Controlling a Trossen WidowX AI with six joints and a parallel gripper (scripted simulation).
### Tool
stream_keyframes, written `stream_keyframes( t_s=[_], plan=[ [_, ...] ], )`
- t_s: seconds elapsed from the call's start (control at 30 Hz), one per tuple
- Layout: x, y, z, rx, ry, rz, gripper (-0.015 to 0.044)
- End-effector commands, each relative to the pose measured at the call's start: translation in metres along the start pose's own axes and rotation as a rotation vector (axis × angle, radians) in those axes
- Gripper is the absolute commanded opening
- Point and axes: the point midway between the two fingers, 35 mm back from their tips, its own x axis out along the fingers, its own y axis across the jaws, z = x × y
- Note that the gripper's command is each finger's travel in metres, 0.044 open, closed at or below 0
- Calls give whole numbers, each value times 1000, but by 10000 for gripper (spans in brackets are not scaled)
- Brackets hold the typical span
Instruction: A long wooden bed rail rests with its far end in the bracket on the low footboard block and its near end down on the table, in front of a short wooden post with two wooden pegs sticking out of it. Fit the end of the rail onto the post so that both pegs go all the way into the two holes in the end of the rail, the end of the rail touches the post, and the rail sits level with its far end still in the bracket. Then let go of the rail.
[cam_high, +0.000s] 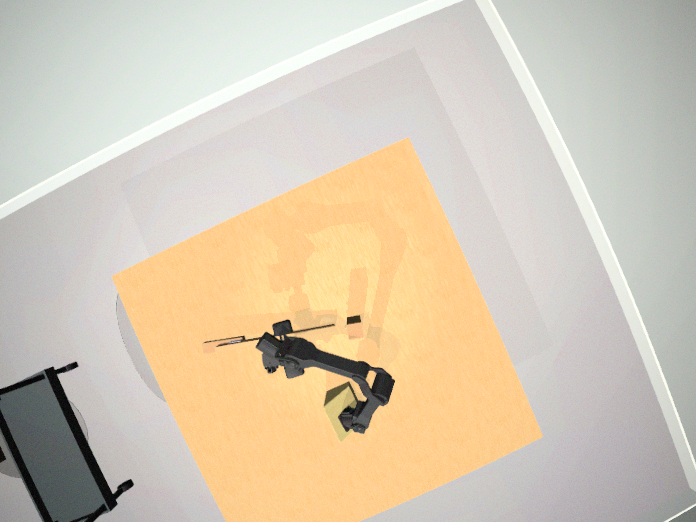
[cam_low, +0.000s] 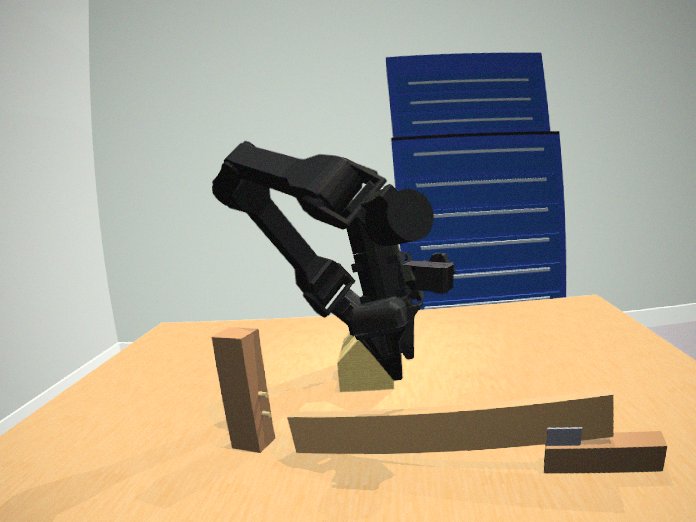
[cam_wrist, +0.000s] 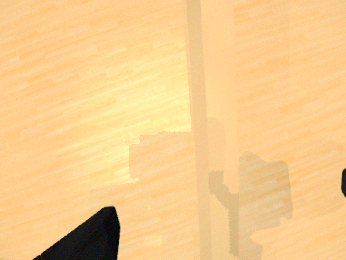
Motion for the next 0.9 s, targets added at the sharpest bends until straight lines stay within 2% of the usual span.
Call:
stream_keyframes(
  t_s=[0.0, 0.37, 0.87],
  plan=[
    [32, -7, -48, 89, 188, 67, 440],
    [33, -6, -52, 92, 196, 70, 440],
    [57, -6, -56, 92, 195, 69, 440]
  ],
)
